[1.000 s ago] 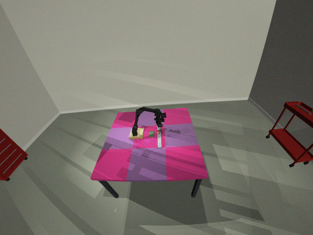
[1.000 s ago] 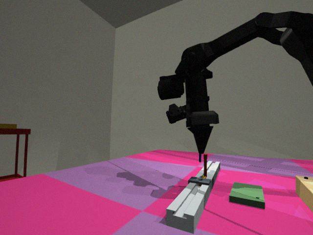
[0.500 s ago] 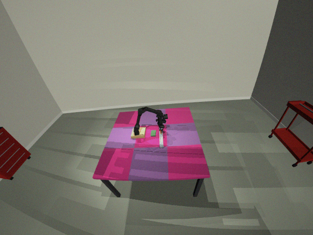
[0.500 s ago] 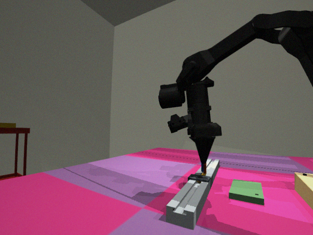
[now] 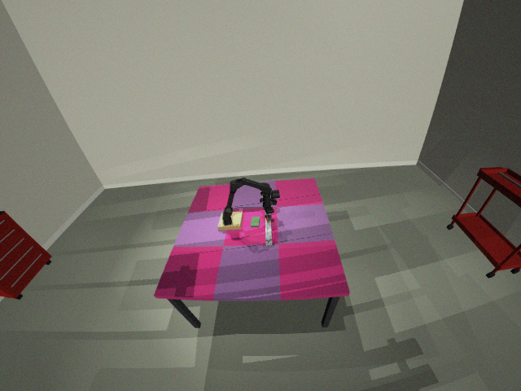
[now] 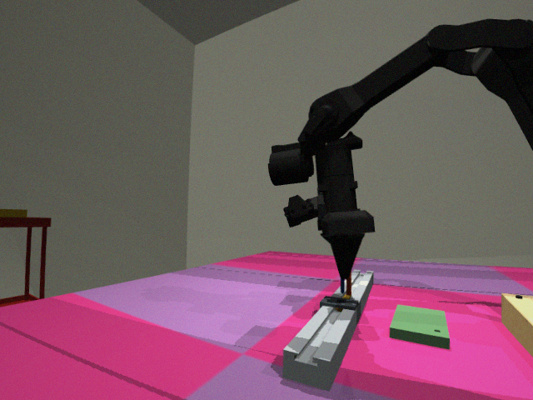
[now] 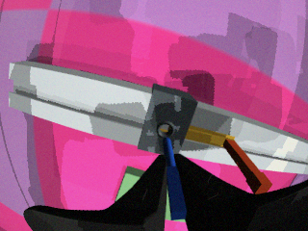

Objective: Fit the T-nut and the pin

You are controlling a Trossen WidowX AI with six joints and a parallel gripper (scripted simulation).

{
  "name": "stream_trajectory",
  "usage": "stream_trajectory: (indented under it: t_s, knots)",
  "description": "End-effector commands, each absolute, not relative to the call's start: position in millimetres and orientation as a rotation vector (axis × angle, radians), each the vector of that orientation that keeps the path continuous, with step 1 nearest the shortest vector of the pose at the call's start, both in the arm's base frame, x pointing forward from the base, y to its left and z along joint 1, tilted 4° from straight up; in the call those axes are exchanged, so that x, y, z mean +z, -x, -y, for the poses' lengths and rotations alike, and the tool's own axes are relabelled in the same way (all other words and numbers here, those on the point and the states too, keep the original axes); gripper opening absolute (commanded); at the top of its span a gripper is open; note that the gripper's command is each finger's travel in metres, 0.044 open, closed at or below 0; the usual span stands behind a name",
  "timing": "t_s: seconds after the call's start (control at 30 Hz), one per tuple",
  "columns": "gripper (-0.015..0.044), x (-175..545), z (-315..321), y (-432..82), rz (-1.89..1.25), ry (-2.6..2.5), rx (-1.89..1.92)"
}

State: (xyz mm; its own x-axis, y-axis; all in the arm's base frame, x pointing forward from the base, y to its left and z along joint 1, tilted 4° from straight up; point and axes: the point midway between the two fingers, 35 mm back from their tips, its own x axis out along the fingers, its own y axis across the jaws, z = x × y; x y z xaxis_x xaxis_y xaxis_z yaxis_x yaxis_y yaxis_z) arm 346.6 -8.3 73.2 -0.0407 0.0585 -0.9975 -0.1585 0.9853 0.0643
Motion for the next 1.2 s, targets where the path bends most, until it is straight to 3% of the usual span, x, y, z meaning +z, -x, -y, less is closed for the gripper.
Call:
stream_trajectory:
  t_s: [0.0, 1.17]
  knots:
    - [-0.0150, 74.8, 8.3, -348.4, -1.598, 0.081, 0.169]
    - [-0.0150, 68.7, 8.2, -349.1, -1.598, 0.083, 0.170]
